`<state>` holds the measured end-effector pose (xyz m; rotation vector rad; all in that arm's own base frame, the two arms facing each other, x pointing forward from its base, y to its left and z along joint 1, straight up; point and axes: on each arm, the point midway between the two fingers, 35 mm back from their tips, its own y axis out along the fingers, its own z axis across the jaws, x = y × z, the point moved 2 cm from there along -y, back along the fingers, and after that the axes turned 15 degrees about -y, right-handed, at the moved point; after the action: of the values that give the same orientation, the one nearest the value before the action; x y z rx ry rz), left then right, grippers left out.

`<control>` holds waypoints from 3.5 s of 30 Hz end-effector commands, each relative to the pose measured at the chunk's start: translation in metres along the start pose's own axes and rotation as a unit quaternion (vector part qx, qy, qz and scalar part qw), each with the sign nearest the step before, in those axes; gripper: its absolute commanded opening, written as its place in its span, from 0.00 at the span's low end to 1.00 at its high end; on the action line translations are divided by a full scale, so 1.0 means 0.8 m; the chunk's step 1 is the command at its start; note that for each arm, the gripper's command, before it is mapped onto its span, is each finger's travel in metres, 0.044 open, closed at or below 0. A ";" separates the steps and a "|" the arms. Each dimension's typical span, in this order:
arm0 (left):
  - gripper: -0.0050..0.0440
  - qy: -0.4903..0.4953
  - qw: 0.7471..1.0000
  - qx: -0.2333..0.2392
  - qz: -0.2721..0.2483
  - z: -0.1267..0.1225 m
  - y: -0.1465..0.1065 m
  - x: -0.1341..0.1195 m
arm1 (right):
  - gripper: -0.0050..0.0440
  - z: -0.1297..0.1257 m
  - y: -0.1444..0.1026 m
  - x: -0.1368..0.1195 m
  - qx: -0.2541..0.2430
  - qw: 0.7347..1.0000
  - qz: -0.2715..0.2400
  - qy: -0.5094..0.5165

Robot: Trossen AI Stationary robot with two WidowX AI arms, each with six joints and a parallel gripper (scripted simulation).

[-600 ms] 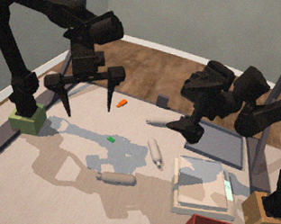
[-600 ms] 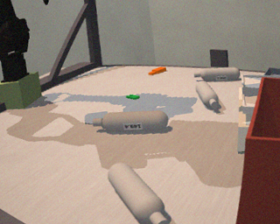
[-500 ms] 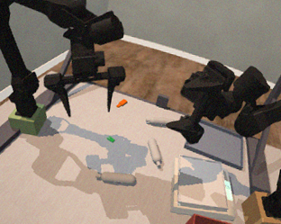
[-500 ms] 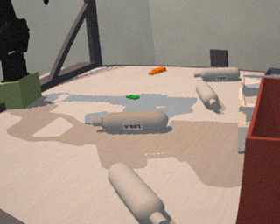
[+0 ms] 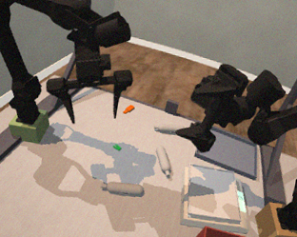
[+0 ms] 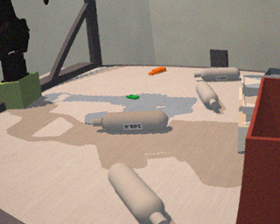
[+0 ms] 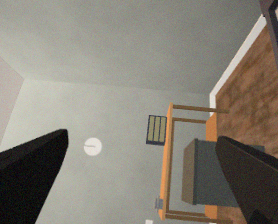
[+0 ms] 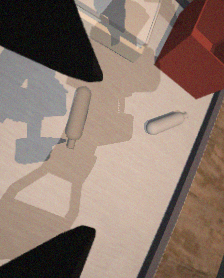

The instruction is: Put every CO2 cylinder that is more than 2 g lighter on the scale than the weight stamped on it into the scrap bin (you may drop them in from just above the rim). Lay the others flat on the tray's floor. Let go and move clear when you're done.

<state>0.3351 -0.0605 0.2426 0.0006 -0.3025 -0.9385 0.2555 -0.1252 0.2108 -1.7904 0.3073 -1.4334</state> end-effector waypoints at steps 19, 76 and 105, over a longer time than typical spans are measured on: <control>1.00 -0.228 0.973 -0.023 0.015 0.039 -0.014 0.029 | 1.00 0.025 -0.060 -0.001 0.120 0.984 -0.111 -0.071; 1.00 -0.192 0.958 -0.206 0.053 -0.046 -0.044 0.060 | 1.00 0.048 -0.106 -0.001 0.241 0.934 -0.220 -0.144; 1.00 -0.259 0.712 -0.620 0.205 -0.220 -0.121 0.067 | 1.00 0.100 -0.172 0.011 0.425 0.774 -0.389 -0.265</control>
<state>0.3258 -0.1749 0.0845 -1.4288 -0.1224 -0.5549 0.2872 -0.0111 0.3087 -1.4705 -1.2421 -1.1824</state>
